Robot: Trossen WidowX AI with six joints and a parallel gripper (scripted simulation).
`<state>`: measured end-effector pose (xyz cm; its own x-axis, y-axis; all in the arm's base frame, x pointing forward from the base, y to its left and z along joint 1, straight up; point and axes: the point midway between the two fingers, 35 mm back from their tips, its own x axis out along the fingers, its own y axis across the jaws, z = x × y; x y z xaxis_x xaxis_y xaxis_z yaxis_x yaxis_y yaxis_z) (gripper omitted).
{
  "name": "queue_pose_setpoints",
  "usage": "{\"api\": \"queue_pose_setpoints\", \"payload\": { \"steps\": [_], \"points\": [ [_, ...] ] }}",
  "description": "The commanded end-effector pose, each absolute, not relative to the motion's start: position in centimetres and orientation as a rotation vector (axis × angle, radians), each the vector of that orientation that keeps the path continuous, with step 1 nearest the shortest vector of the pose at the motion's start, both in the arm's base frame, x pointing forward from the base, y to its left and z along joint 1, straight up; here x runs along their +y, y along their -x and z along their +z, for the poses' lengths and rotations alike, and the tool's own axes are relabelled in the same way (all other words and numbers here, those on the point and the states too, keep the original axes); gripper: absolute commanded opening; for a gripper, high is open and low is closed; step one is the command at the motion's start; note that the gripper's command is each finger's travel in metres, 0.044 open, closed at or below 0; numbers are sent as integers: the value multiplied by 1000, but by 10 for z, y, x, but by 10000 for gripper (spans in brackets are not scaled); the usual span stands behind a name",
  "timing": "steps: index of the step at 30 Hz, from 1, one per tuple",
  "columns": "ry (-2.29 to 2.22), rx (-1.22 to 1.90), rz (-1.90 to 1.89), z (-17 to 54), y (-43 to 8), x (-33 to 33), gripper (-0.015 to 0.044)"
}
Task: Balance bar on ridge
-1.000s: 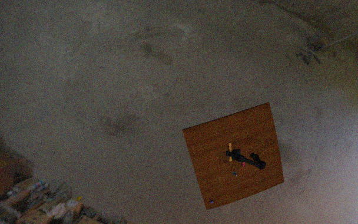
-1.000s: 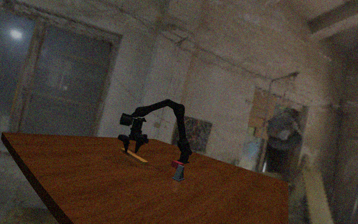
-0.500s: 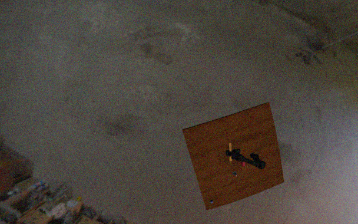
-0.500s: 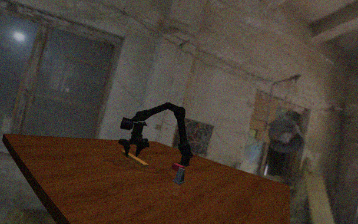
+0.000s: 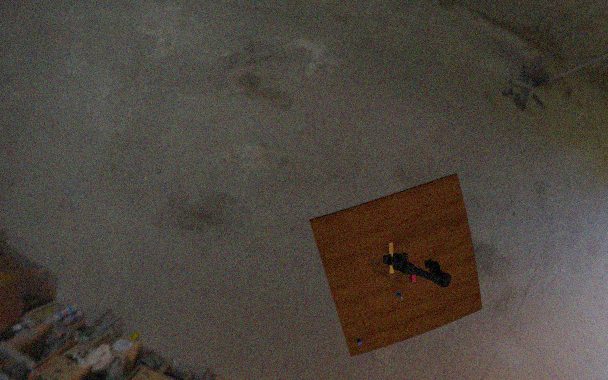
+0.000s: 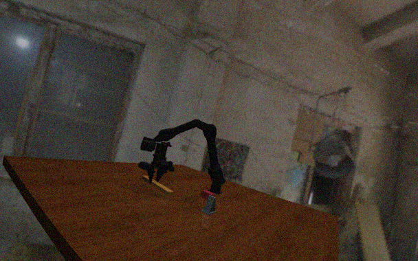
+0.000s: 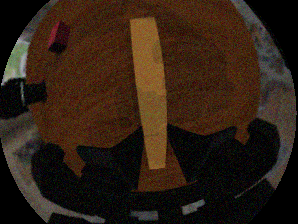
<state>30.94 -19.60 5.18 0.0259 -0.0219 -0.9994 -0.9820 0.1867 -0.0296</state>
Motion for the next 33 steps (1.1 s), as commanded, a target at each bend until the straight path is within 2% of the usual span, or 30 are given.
{"api": "queue_pose_setpoints", "payload": {
  "steps": [1,4,8,33],
  "points": [
    [1096,1286,1041,52,-309,-196,124],
    [1096,1286,1041,52,-309,-196,104],
    [1096,1286,1040,58,-310,-197,0],
    [1092,1285,1037,122,-313,-198,0]
  ]
}}
